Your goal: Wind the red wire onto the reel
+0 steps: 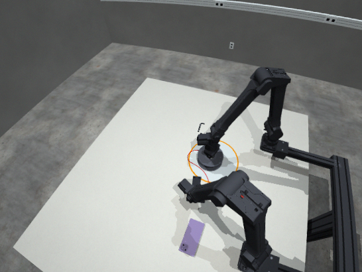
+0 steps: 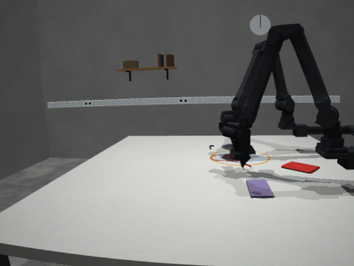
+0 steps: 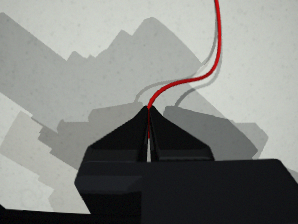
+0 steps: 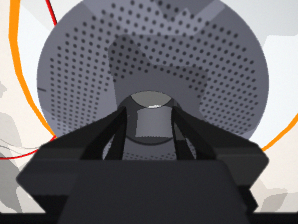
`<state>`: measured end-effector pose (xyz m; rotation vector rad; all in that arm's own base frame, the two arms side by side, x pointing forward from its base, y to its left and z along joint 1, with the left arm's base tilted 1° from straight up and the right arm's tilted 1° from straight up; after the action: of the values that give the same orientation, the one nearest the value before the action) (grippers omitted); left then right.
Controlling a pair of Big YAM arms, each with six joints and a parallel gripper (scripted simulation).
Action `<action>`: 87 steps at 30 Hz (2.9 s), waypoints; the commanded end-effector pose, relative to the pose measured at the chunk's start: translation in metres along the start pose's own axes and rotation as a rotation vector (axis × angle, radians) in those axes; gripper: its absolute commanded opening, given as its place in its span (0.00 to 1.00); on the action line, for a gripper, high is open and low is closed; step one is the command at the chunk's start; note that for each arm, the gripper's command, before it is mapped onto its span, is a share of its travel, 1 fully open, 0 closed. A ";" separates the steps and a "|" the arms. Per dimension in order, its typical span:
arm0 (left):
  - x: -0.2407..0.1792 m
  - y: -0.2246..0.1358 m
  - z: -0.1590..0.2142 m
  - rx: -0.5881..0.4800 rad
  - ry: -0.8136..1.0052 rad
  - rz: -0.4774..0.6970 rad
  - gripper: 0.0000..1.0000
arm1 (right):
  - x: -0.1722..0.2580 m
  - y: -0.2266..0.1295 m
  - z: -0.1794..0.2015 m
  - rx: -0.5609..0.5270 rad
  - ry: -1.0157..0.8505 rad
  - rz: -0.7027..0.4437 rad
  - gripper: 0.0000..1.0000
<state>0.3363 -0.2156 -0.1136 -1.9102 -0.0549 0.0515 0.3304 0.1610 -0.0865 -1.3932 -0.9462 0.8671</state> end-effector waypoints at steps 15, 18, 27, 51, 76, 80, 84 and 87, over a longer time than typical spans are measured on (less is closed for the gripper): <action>0.004 -0.001 0.001 -0.017 -0.061 -0.018 0.00 | -0.007 0.016 0.000 -0.018 1.013 0.009 0.38; 0.004 -0.002 0.001 -0.017 -0.060 -0.018 0.00 | -0.006 0.016 0.000 -0.014 1.176 0.025 0.28; 0.005 -0.004 0.000 -0.007 -0.045 -0.013 0.00 | -0.006 0.016 -0.001 -0.011 1.334 0.053 0.03; 0.011 -0.009 -0.007 -0.006 -0.040 -0.012 0.00 | -0.006 0.016 0.000 -0.010 0.009 0.041 0.00; 0.018 -0.011 -0.011 -0.006 -0.040 -0.012 0.00 | 0.013 0.008 -0.008 0.042 -0.963 0.031 0.21; 0.019 -0.011 -0.012 -0.015 -0.042 -0.011 0.00 | 0.013 0.008 -0.008 0.042 -0.963 0.031 0.35; 0.020 -0.011 -0.012 -0.027 -0.047 -0.011 0.00 | 0.013 0.008 -0.008 0.042 -0.963 0.031 0.49; 0.020 -0.011 -0.012 -0.027 -0.047 -0.011 0.00 | 0.012 0.008 -0.008 0.042 -0.963 0.031 0.52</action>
<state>0.3382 -0.2162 -0.1110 -1.9112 -0.0699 0.1217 0.3332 0.1657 -0.0902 -0.9318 -1.5767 1.6151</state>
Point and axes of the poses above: on each arm, the point where the finger pads meet when closed, its own y axis out along the fingers, its own x axis across the jaws, z = x × y, the point moved 2 cm from there along -y, back along the fingers, and after that the axes turned 10 degrees about y, right-handed, at the moved point
